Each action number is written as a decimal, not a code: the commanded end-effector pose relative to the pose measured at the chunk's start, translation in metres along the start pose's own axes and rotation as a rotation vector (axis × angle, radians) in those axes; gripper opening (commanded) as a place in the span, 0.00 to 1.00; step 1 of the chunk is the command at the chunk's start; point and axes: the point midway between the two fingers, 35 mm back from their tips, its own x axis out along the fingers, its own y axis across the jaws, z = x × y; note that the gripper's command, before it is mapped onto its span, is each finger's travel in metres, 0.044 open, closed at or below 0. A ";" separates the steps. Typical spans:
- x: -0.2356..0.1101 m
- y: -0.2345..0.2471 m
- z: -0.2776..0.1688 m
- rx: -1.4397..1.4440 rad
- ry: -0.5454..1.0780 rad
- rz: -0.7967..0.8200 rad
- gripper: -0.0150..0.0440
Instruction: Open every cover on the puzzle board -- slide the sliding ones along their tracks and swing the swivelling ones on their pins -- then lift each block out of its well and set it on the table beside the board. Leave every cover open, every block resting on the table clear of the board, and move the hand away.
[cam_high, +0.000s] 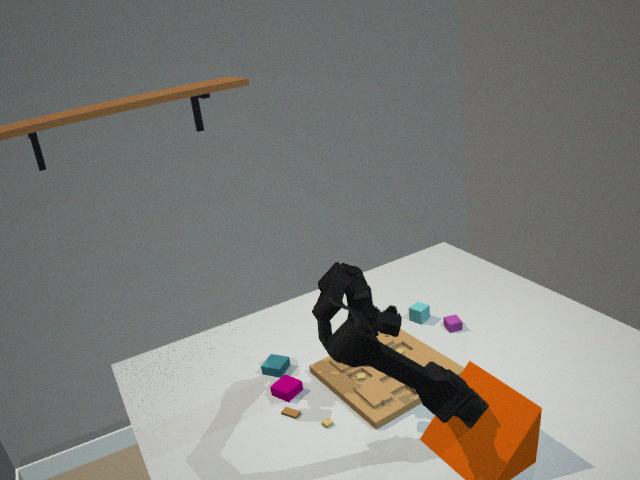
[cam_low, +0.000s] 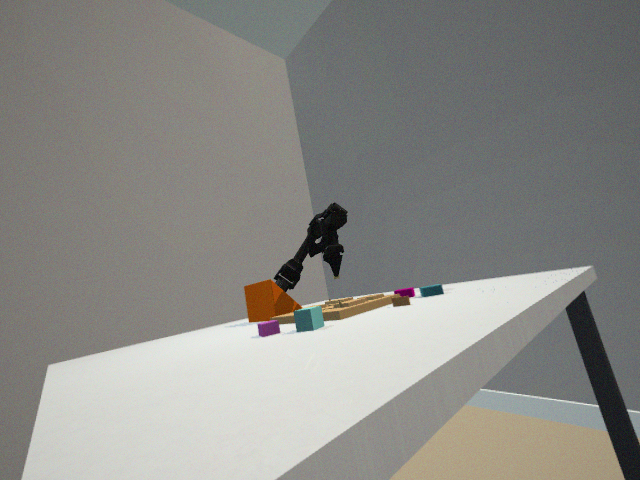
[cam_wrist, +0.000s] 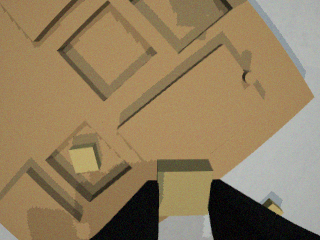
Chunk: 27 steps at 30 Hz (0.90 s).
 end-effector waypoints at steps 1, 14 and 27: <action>0.001 -0.018 -0.011 0.005 0.000 -0.004 0.39; 0.000 -0.063 -0.035 0.004 0.004 -0.005 0.39; -0.002 -0.113 -0.048 0.002 0.016 -0.017 0.39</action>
